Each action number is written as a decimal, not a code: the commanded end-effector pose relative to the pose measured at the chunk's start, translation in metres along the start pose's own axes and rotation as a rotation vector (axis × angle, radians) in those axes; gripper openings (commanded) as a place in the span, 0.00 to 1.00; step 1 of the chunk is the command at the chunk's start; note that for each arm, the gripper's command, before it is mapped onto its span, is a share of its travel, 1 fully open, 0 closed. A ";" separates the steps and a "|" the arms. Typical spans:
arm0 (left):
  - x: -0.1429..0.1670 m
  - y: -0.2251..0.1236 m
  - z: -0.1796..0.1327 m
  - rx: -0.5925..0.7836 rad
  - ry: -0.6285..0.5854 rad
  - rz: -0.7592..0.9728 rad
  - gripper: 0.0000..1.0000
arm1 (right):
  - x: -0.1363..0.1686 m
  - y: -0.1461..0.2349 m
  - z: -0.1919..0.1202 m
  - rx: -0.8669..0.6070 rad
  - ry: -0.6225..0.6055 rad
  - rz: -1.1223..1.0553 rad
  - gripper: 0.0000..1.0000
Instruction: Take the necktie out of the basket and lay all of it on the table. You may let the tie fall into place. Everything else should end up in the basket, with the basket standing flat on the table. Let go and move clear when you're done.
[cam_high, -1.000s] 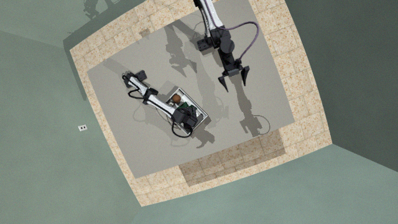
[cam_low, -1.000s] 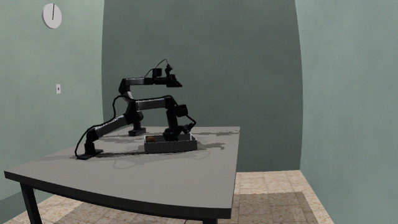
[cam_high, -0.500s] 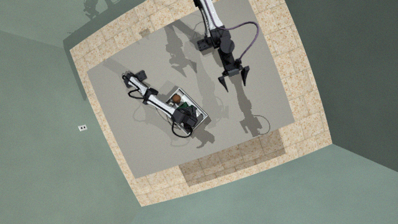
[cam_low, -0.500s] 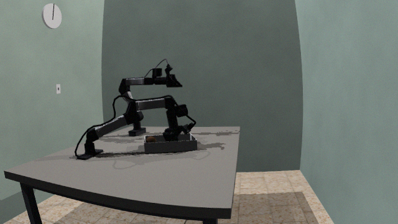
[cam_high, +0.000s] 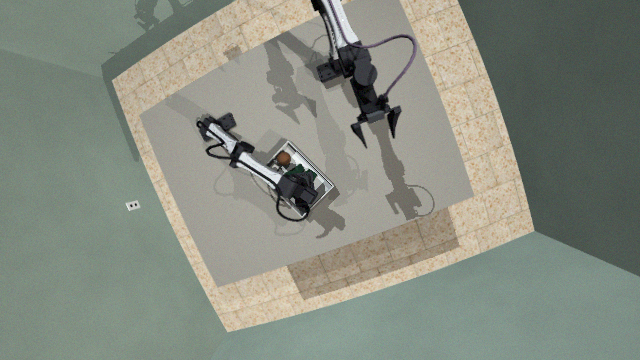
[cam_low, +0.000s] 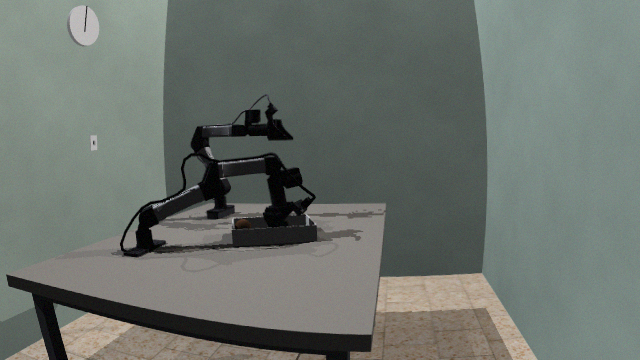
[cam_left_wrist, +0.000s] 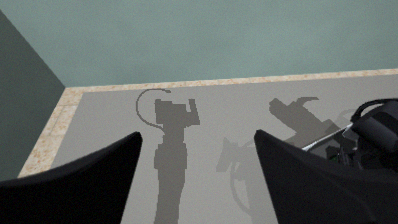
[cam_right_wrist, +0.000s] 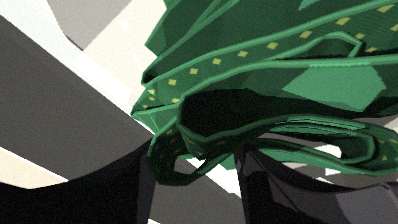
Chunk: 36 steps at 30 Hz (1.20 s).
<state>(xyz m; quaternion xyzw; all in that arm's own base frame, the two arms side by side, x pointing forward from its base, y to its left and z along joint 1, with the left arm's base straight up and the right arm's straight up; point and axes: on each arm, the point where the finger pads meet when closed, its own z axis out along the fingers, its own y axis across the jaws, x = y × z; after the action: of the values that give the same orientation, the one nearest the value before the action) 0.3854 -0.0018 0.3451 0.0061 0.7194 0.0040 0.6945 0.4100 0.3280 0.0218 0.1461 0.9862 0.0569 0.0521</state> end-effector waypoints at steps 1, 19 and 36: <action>-0.001 0.000 0.000 0.000 -0.006 0.000 1.00 | -0.002 0.003 0.009 0.122 0.088 -0.033 0.57; -0.001 0.000 0.000 0.000 -0.006 0.000 1.00 | -0.002 0.004 0.009 0.122 0.088 -0.033 0.30; -0.001 0.000 0.000 0.000 -0.006 0.000 1.00 | -0.002 0.004 0.009 0.122 0.087 -0.033 0.05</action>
<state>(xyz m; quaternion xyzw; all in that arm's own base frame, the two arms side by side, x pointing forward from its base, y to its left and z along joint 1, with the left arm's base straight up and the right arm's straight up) 0.3854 -0.0018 0.3451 0.0061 0.7195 0.0040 0.6945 0.4107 0.3286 0.0228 0.1459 0.9861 0.0587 0.0539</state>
